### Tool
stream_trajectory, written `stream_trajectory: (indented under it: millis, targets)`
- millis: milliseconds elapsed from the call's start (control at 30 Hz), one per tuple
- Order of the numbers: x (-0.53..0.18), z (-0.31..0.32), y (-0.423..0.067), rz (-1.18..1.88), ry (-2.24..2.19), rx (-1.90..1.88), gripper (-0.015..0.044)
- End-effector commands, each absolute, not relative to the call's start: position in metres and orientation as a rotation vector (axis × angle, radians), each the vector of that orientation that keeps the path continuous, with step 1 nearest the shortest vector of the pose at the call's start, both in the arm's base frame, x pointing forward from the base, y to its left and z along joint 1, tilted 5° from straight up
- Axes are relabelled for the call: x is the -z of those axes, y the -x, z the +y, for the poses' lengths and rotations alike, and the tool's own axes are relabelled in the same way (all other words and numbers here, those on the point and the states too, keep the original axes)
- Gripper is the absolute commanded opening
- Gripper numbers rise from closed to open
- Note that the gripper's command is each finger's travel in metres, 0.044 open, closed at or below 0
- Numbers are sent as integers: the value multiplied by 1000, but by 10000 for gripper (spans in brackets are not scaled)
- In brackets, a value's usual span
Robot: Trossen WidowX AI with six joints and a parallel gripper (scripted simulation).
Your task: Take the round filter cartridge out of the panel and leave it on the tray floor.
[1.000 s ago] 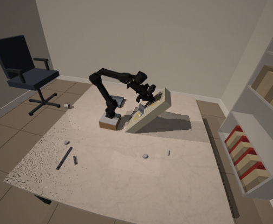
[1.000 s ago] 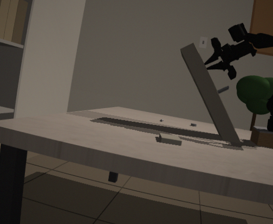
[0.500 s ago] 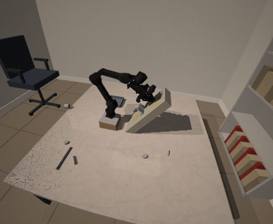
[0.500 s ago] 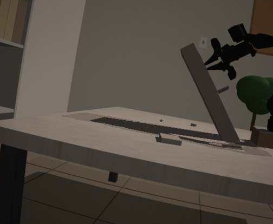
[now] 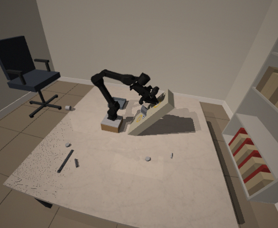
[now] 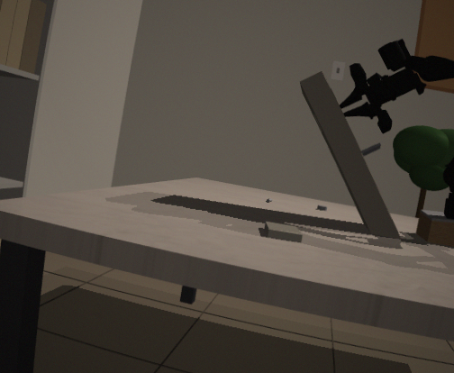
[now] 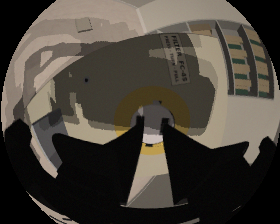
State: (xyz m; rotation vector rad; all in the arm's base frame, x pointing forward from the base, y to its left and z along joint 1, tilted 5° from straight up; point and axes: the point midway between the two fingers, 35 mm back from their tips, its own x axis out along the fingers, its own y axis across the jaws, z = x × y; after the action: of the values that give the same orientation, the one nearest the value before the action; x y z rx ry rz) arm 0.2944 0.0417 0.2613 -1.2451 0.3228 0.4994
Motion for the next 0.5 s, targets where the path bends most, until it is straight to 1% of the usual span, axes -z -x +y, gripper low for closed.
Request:
stream_trajectory:
  millis: [0,467]
  targets:
    - [-260,42,-295,327,1244,-497,95]
    - [-258,43,-300,326,1244,-496,95]
